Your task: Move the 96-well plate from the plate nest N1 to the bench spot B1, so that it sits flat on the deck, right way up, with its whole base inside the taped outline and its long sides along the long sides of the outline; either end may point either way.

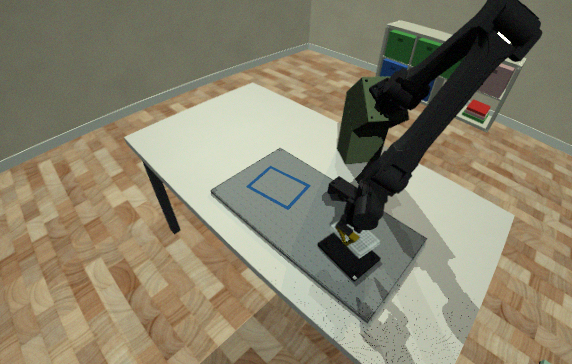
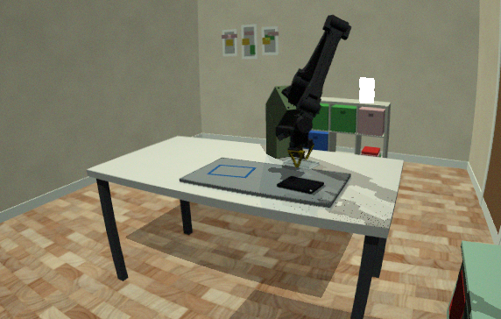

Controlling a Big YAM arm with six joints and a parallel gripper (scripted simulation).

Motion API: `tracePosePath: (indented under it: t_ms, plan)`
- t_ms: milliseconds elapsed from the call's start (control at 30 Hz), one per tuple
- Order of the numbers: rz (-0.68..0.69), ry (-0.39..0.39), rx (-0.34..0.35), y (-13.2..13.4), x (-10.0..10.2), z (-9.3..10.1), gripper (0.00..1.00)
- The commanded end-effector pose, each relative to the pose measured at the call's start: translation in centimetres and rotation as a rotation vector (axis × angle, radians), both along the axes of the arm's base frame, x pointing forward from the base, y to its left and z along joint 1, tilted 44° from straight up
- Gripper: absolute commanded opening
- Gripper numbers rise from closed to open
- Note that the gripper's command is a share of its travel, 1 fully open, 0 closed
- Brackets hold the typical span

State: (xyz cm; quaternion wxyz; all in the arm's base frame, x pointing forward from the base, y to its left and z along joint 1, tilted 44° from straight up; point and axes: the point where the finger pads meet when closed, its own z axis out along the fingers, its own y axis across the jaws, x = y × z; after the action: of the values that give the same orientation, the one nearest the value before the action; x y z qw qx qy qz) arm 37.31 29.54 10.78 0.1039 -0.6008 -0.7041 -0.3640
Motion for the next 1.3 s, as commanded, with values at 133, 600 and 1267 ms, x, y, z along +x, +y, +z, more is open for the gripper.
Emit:
tracePosePath:
  t_ms: [133,600,1267]
  plan:
    - [-0.012,0.004,0.005,-0.2,0.2,0.5,0.0]
    - [0.128,-0.126,-0.06,-3.7,1.0,-3.0,0.0]
    - [0.127,-0.125,-0.06,-8.3,1.9,-6.9,0.0]
